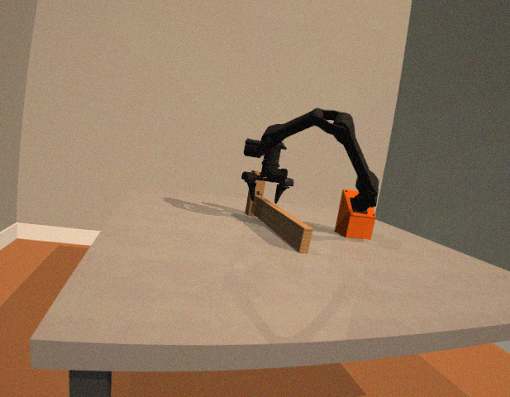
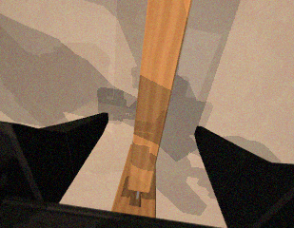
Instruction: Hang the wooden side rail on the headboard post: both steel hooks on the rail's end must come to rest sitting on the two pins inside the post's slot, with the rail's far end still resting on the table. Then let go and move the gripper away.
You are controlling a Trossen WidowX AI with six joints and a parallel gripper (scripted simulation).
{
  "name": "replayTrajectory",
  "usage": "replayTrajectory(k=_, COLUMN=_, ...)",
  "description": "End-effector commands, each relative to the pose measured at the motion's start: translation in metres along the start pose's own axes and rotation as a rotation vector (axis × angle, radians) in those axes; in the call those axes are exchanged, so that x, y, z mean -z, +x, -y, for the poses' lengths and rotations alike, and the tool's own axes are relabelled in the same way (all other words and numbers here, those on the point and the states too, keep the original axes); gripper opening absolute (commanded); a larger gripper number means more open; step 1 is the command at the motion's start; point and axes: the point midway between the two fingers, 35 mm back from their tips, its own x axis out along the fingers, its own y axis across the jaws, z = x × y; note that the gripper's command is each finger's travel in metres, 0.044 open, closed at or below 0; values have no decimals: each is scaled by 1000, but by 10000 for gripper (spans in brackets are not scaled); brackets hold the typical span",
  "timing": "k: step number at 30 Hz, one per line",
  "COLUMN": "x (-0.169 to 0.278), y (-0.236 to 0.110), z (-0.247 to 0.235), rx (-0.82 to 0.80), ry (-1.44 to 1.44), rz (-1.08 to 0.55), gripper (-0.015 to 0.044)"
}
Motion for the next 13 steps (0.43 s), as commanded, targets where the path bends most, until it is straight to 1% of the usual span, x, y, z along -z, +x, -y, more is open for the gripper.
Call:
replayTrajectory(k=1, x=-6, y=0, z=-1, rx=2, ry=6, rz=4, gripper=440)
replayTrajectory(k=13, x=-4, y=0, z=2, rx=2, ry=-6, rz=-2, gripper=440)
